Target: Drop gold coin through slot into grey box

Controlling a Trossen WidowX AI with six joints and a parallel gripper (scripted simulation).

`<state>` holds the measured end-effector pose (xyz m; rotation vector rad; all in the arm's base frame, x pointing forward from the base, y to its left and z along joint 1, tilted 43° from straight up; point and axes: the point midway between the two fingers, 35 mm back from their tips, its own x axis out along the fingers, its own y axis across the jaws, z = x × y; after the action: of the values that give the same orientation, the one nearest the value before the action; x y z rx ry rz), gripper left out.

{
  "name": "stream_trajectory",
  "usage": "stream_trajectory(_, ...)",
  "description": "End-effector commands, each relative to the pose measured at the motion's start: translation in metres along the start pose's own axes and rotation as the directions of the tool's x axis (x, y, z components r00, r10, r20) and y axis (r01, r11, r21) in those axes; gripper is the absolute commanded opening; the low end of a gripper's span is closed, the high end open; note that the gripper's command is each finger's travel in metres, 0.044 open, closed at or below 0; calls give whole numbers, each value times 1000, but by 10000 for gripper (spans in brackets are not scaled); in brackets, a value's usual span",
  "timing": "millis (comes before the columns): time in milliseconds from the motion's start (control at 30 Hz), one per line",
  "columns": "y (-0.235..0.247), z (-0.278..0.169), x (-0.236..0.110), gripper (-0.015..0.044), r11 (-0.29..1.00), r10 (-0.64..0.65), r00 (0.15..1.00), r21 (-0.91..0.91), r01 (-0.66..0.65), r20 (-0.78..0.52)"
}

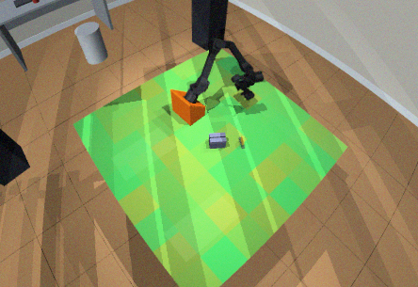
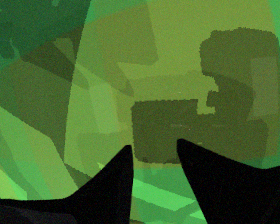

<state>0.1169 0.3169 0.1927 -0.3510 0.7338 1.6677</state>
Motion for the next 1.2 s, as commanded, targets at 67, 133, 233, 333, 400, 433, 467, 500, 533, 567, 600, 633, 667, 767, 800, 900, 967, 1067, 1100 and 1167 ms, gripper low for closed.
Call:
stream_trajectory(67, -88, -24, -27, 161, 891, -140, 989, 428, 150, -55)
stream_trajectory(133, -117, -37, -40, 161, 799, -174, 982, 571, 186, -76)
stream_trajectory(233, -154, -61, -63, 161, 619, -204, 974, 757, 210, -103)
stream_trajectory(333, -190, -93, -91, 161, 369, -228, 966, 907, 202, -123)
stream_trajectory(400, -211, -117, -111, 161, 182, -241, 962, 967, 176, -130)
stream_trajectory(433, -220, -130, -122, 161, 87, -246, 960, 984, 157, -131)
stream_trajectory(467, -228, -143, -132, 161, -9, -251, 959, 991, 133, -131)
stream_trajectory(500, -235, -157, -143, 161, -105, -256, 958, 989, 106, -130)
stream_trajectory(533, -242, -171, -154, 161, -199, -262, 957, 977, 75, -127)
stream_trajectory(567, -247, -185, -165, 161, -290, -267, 956, 956, 41, -122)
stream_trajectory(600, -250, -197, -172, 161, -347, -271, 955, 938, 18, -119)
stream_trajectory(633, -252, -206, -178, 161, -386, -273, 955, 922, 1, -116)
stream_trajectory(667, -253, -211, -181, 161, -410, -275, 955, 912, -9, -114)
stream_trajectory(767, -253, -213, -182, 161, -417, -275, 955, 909, -13, -113)
stream_trajectory(800, -253, -213, -182, 161, -417, -275, 955, 909, -13, -113)
stream_trajectory(900, -260, -216, -159, 161, -417, -276, 955, 909, -13, -112)
stream_trajectory(967, -263, -217, -148, 161, -417, -275, 955, 909, -14, -111)
stream_trajectory(1067, -263, -217, -148, 161, -417, -275, 955, 909, -14, -111)
stream_trajectory(1100, -263, -217, -148, 161, -417, -275, 955, 909, -14, -111)
stream_trajectory(1167, -264, -218, -144, 161, -417, -275, 955, 909, -14, -111)
